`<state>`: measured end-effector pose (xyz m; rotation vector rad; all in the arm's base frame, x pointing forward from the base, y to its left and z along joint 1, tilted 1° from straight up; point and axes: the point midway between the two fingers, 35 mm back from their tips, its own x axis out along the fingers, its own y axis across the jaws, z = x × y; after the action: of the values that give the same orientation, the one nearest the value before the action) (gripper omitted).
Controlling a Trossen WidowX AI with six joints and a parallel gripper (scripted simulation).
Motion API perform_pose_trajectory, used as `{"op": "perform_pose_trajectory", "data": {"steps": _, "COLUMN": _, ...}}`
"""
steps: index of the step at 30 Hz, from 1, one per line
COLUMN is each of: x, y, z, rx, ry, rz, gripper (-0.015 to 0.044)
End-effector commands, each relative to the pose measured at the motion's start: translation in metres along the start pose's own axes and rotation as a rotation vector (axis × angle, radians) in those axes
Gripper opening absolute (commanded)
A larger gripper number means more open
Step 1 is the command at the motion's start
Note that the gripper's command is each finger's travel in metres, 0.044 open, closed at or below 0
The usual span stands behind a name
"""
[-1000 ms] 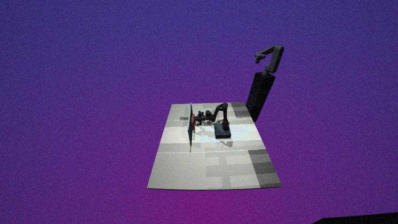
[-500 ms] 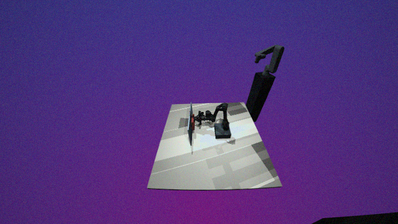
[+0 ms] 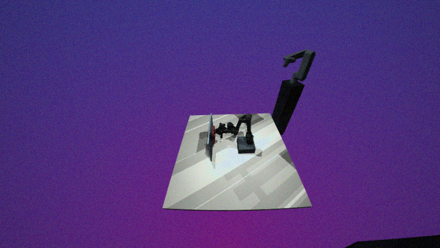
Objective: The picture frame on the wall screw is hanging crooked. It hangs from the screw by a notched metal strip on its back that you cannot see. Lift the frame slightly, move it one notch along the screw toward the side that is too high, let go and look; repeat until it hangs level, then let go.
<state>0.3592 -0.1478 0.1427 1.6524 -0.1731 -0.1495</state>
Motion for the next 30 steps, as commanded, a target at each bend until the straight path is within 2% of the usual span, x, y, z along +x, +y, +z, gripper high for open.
{"op": "perform_pose_trajectory", "data": {"steps": 1, "x": 0.0, "y": 0.001, "z": 0.0, "rx": -0.033, "ry": -0.001, "rz": 0.0, "gripper": 0.0}}
{"op": "perform_pose_trajectory", "data": {"steps": 13, "x": 0.0, "y": 0.002, "z": 0.0, "rx": -0.094, "ry": -0.002, "rz": 0.0, "gripper": 0.0}}
{"op": "perform_pose_trajectory", "data": {"steps": 23, "x": 0.0, "y": 0.001, "z": 0.0, "rx": -0.072, "ry": -0.001, "rz": 0.001, "gripper": 0.026}}
{"op": "perform_pose_trajectory", "data": {"steps": 27, "x": -0.002, "y": 0.001, "z": 0.0, "rx": -0.07, "ry": -0.001, "rz": 0.001, "gripper": 0.026}}
{"op": "perform_pose_trajectory", "data": {"steps": 30, "x": -0.031, "y": 0.001, "z": 0.003, "rx": -0.03, "ry": -0.002, "rz": 0.001, "gripper": 0.026}}
